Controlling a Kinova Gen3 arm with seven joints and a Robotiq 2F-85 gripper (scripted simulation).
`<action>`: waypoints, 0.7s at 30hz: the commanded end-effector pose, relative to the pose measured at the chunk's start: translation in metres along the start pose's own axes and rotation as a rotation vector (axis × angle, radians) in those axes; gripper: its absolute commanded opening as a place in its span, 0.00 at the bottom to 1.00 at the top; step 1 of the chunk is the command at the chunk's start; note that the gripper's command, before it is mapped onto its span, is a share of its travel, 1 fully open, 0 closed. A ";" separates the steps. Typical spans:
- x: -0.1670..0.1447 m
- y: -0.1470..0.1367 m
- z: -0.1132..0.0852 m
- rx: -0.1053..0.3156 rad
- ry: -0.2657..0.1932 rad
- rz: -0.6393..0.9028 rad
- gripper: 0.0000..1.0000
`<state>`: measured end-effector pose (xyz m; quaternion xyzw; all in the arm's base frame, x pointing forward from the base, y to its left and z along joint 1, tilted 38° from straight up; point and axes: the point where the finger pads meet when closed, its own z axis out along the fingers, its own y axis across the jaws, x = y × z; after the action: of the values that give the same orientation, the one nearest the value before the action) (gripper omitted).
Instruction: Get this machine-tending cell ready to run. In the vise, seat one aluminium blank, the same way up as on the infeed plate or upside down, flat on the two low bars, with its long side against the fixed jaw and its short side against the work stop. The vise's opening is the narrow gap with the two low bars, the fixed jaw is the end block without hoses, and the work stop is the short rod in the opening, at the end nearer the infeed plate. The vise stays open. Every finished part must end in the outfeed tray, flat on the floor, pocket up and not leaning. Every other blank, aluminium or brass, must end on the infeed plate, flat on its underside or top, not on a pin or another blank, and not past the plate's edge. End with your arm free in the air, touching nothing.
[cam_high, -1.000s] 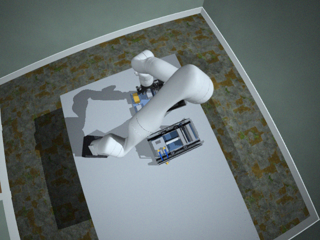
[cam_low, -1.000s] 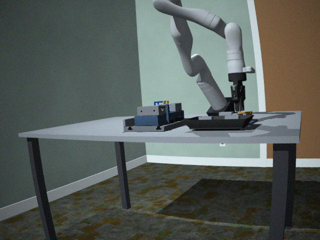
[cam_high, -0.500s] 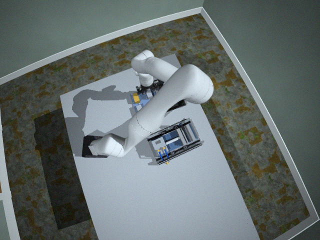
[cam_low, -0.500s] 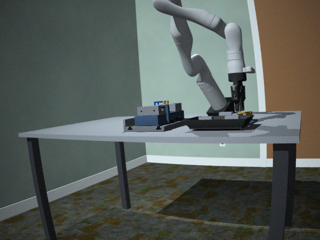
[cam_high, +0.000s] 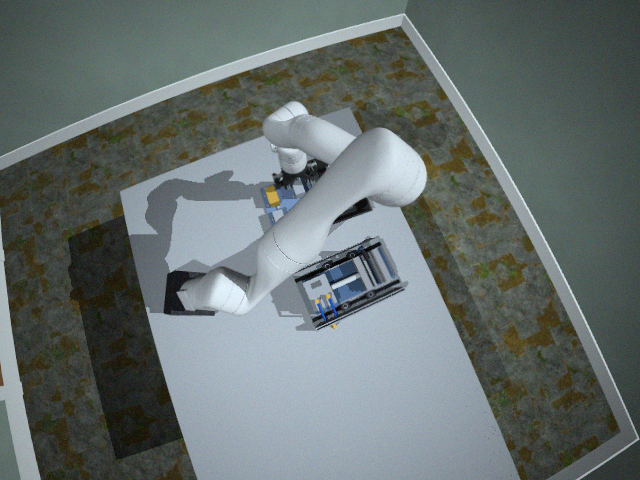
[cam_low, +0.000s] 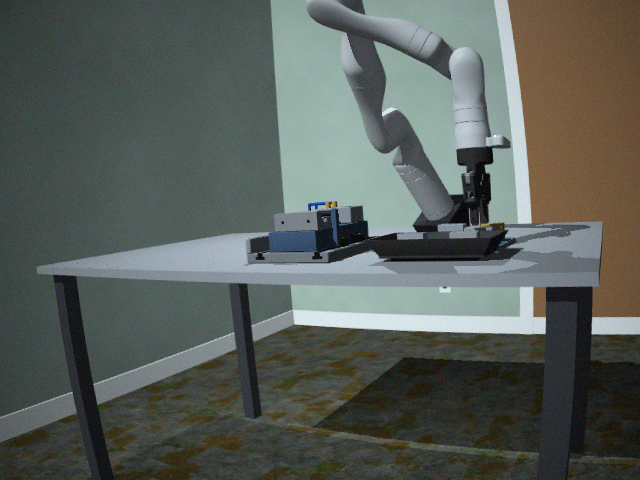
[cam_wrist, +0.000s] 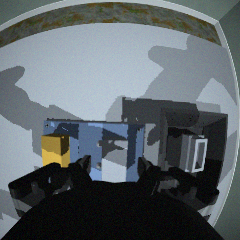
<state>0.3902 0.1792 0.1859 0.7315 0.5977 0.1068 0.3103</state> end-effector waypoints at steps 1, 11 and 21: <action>0.000 0.000 0.001 0.000 0.000 0.000 0.67; 0.000 0.000 0.007 0.000 0.000 0.000 0.67; 0.000 0.000 0.011 0.000 0.000 0.000 0.67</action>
<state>0.3956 0.1760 0.1781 0.7315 0.5977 0.1070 0.3103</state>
